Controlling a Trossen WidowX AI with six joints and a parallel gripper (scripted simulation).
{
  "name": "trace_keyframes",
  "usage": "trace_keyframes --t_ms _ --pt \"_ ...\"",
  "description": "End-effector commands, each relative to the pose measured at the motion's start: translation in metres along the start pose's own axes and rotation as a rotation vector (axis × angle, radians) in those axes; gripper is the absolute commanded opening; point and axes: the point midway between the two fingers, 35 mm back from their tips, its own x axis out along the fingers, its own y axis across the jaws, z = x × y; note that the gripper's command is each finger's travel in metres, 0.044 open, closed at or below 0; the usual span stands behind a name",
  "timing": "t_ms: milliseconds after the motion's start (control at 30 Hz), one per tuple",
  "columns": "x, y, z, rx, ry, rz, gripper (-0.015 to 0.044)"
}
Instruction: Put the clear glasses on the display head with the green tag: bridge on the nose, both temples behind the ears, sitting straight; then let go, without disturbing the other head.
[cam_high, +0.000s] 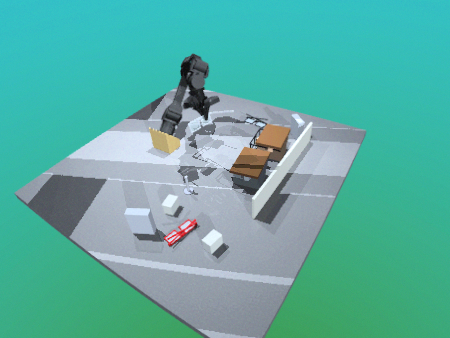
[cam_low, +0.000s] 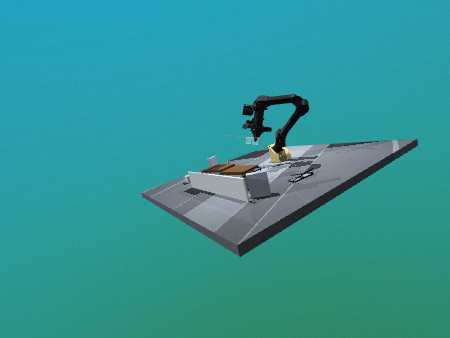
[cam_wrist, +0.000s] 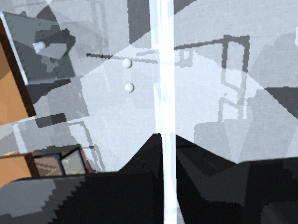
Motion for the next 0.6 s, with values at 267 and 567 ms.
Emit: trace_keyframes --t_ms 267,567 --pt "0.025 0.008 0.026 -0.095 0.03 -0.127 0.0" --pt "0.049 0.009 0.047 -0.165 0.068 -0.226 0.0"
